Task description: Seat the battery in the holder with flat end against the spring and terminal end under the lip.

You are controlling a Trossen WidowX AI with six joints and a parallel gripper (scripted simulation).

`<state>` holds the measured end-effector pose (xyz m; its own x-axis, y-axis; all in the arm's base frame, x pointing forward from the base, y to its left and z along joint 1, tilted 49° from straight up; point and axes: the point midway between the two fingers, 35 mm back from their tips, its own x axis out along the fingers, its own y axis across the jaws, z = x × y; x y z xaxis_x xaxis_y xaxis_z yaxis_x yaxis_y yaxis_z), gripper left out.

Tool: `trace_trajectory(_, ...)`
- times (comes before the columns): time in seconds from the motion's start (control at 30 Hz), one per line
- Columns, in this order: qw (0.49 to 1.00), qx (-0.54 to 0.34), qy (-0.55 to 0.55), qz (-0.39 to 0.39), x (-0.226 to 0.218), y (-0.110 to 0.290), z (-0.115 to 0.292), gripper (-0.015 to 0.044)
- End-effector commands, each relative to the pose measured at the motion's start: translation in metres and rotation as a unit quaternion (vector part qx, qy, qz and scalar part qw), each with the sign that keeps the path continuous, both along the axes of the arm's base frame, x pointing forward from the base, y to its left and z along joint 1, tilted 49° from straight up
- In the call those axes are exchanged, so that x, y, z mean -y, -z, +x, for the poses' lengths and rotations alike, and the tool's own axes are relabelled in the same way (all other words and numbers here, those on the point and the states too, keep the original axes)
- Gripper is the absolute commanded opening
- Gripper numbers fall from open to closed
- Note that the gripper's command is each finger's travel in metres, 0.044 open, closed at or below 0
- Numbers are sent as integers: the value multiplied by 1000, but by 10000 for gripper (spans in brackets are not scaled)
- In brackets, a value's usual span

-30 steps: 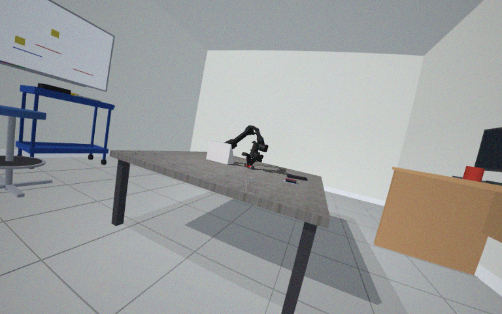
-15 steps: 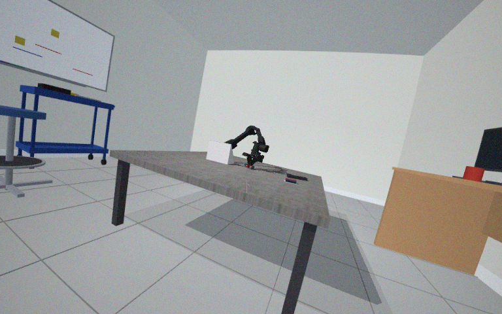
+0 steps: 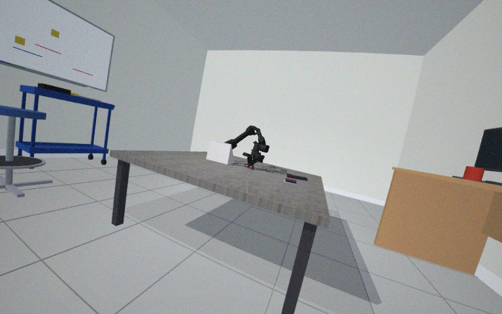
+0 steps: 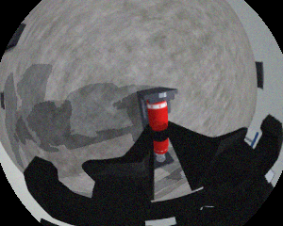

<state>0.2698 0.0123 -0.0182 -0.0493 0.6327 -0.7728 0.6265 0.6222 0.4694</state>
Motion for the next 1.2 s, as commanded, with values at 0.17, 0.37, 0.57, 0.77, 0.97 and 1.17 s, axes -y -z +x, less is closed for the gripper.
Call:
trace_trajectory(0.17,1000,2,0,-1,1,-1,1,160)
trace_trajectory(0.37,1000,1,0,-1,7,-6,0,160)
trace_trajectory(0.57,1000,1,1,0,12,-10,0,160)
trace_trajectory(0.77,1000,-1,2,1,22,-18,-1,239)
trace_trajectory(0.97,1000,0,1,-2,64,-56,-6,397)
trace_trajectory(1.17,1000,0,1,-2,66,-56,-6,440)
